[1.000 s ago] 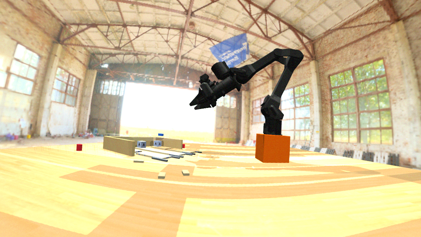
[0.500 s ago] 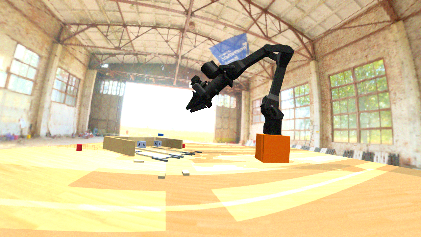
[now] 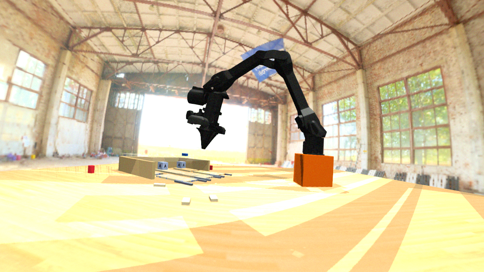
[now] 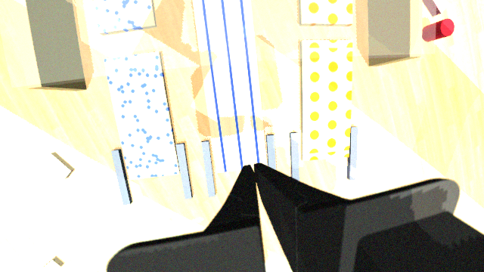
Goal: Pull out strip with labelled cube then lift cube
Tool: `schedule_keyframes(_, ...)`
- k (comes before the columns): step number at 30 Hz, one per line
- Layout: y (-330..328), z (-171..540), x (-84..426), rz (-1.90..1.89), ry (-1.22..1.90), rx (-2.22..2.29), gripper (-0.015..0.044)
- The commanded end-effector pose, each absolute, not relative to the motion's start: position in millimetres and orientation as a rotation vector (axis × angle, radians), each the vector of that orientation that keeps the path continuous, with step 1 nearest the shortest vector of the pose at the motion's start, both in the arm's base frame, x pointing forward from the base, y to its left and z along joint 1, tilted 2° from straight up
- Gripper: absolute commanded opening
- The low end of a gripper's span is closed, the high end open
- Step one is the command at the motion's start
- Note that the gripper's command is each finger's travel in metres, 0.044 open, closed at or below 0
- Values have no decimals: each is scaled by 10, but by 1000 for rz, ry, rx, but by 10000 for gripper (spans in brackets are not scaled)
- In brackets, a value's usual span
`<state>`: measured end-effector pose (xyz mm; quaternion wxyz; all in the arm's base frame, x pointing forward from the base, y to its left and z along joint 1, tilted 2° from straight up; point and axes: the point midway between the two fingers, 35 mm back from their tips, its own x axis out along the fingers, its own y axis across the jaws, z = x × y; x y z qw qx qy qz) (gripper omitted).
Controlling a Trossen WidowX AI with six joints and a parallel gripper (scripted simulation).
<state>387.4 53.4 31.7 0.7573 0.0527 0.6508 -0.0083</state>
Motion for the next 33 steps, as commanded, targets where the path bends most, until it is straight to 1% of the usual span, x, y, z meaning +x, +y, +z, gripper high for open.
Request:
schedule_keyframes(1, 606, 80, 3867, -66, 1566, 118, 0)
schedule_keyframes(33, 623, -363, 3884, -68, 1572, 118, 0)
